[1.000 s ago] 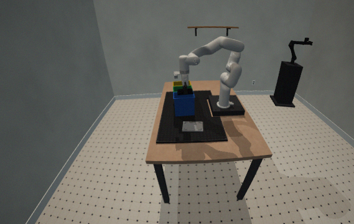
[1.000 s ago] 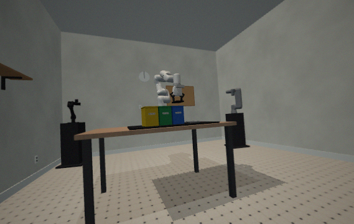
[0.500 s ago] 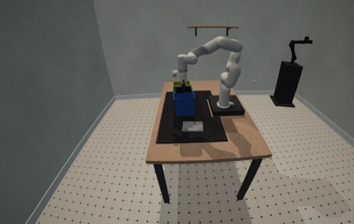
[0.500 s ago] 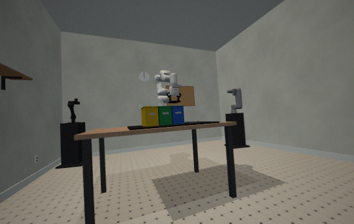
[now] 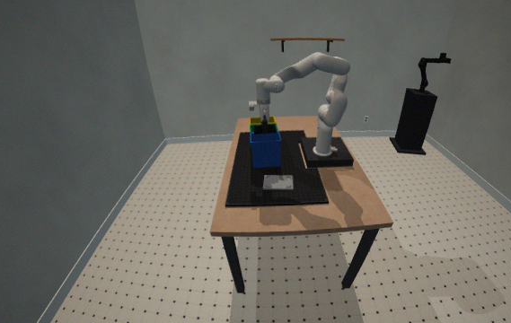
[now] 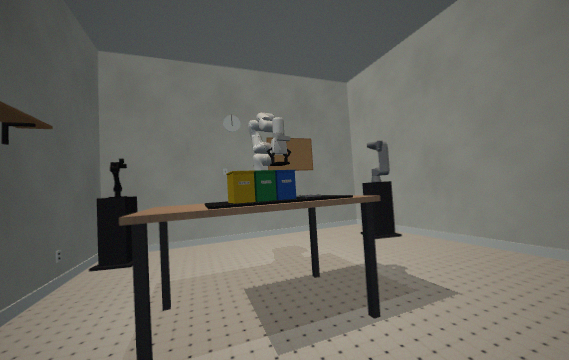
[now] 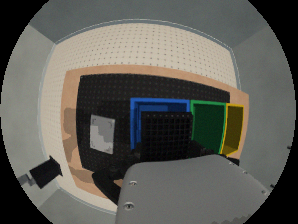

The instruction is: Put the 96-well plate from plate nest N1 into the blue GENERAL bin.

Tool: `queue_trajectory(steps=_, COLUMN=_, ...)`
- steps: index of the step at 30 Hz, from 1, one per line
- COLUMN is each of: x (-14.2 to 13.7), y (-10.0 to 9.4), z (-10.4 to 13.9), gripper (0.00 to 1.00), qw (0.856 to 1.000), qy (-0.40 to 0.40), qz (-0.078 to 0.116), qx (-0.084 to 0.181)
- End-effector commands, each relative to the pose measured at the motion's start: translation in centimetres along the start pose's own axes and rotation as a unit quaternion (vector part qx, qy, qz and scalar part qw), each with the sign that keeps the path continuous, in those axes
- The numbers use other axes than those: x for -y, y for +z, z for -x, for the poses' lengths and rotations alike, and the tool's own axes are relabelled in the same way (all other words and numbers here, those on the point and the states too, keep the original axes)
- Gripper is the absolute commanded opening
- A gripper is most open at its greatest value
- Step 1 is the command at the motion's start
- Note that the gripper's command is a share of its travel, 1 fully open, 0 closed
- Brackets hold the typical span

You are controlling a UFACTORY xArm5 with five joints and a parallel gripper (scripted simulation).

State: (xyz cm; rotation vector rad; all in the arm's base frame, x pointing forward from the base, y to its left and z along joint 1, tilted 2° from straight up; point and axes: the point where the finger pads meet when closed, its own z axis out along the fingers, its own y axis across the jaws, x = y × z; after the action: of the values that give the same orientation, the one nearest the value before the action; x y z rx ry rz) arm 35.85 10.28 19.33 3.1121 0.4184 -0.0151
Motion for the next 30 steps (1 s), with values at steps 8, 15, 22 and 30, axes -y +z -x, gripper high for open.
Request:
queue_trajectory(steps=8, x=0.1, y=-0.1, z=-0.1, gripper=0.0, qw=1.0, qy=0.0, qz=0.0, qx=-0.002)
queue_trajectory(steps=15, x=0.1, y=-0.1, z=-0.1, gripper=0.0, qw=1.0, qy=0.0, qz=0.0, qx=-0.002)
queue_trajectory(steps=22, x=0.1, y=0.0, z=-0.1, gripper=0.0, qw=1.0, qy=0.0, qz=0.0, qx=-0.002)
queue_trajectory(steps=30, x=0.2, y=1.4, z=-0.1, gripper=0.0, qw=1.0, qy=0.0, qz=0.0, qx=-0.002)
